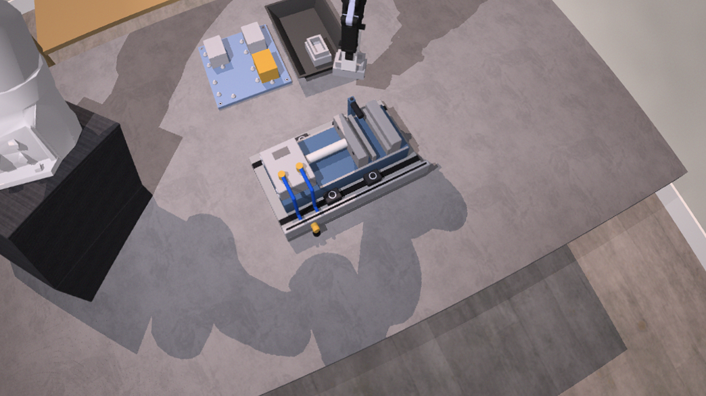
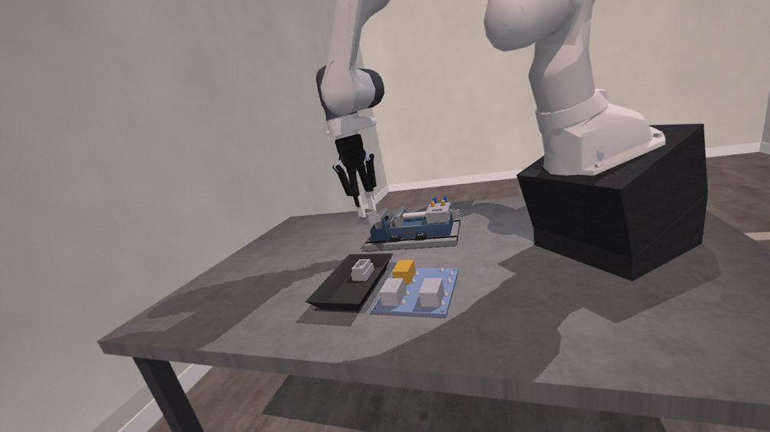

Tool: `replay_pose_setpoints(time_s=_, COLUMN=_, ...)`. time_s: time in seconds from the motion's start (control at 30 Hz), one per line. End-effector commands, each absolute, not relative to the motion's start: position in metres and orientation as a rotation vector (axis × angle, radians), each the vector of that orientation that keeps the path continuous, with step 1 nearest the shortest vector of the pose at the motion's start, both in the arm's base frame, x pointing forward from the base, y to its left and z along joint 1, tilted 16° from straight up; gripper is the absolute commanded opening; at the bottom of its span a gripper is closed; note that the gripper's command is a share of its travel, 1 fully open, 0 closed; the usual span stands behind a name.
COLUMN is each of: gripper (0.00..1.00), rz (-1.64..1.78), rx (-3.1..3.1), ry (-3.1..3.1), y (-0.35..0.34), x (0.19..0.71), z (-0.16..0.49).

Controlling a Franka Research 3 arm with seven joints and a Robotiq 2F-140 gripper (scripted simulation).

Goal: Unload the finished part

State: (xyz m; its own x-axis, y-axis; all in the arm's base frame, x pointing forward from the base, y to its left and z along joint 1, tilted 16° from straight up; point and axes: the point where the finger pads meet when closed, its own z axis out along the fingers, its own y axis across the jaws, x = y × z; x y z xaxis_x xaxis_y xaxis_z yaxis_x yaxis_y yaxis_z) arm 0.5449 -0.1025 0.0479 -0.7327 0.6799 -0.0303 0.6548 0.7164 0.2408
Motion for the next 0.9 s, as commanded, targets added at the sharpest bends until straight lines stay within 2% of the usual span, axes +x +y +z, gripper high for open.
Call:
replay_pose_setpoints(time_s=0.0, gripper=0.00, rz=0.323, rx=0.910, ry=2.851, y=-0.100, x=0.545, z=0.048)
replay_pose_setpoints(time_s=0.87, gripper=0.00, rz=0.241, rx=0.029, ry=2.949, y=-0.029, x=0.559, z=0.061)
